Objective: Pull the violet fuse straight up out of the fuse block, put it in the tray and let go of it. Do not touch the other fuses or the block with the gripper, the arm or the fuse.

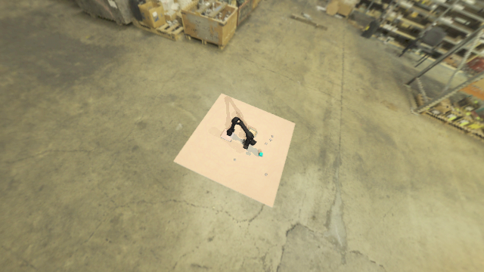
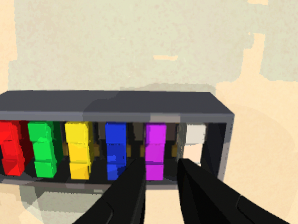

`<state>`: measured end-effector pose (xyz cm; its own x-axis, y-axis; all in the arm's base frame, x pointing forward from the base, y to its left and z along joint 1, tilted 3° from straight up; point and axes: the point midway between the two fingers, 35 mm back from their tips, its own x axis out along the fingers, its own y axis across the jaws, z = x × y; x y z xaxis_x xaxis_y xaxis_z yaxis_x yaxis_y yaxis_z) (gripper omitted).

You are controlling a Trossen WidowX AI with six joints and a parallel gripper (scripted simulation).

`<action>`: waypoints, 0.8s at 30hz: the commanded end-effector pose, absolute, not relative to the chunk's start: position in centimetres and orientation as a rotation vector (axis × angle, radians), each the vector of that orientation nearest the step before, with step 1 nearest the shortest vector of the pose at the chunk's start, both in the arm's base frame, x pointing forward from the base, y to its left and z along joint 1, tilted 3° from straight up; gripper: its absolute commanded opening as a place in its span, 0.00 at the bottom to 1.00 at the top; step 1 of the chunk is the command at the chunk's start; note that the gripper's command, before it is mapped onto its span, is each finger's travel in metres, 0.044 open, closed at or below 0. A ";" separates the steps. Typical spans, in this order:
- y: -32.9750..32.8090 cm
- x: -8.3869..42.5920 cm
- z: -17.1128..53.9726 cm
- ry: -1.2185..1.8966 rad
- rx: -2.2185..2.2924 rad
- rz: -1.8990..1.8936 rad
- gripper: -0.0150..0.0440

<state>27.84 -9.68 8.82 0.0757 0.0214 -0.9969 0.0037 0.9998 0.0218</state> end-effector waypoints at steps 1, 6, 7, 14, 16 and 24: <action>-9.5 27.8 8.2 1.499 0.028 0.016 0.37; -9.5 27.8 7.9 1.499 0.028 0.016 0.37; -9.5 27.8 7.9 1.499 0.028 0.016 0.37; -9.5 27.8 7.9 1.499 0.028 0.016 0.37; -9.5 27.8 7.9 1.499 0.028 0.016 0.37; -9.5 27.8 7.4 1.499 0.028 0.016 0.37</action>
<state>27.88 -9.58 7.75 0.0738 0.0224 -0.9970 0.0025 0.9997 0.0226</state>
